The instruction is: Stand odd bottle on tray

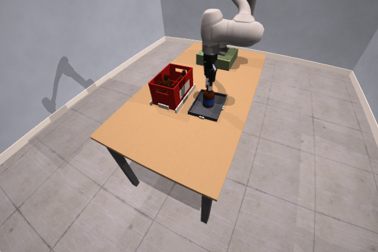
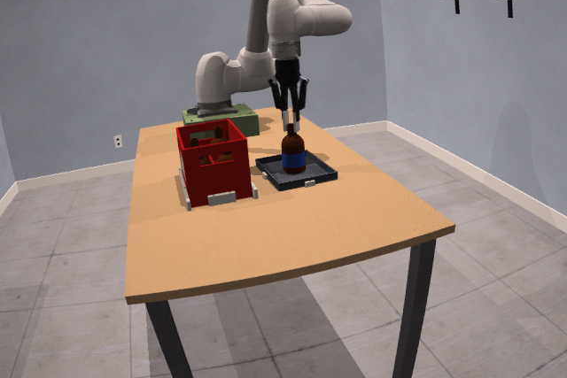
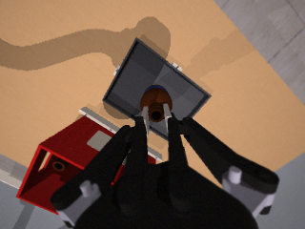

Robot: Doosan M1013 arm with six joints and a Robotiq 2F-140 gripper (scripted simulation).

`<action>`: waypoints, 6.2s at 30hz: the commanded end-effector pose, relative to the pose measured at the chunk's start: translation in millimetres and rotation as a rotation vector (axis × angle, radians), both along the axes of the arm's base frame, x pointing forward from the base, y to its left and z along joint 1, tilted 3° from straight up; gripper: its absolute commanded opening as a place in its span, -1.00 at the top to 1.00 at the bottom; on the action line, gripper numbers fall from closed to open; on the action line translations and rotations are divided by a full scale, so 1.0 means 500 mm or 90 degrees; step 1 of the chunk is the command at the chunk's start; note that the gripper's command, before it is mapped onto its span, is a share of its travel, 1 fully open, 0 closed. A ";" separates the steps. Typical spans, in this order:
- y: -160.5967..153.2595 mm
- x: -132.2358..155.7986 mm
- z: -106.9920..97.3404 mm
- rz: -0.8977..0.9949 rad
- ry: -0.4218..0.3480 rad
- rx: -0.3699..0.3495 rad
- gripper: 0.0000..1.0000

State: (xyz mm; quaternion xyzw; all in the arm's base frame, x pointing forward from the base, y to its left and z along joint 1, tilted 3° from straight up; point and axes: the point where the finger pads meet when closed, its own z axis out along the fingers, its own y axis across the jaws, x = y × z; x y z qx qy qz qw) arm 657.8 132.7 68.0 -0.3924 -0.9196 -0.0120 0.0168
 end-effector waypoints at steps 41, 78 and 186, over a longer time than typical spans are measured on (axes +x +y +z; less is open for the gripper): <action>0.008 -0.003 -0.007 0.001 0.001 0.003 1.00; 0.008 -0.003 -0.007 0.001 0.001 0.003 -1.00; 0.001 0.001 0.172 0.001 0.001 0.003 -1.00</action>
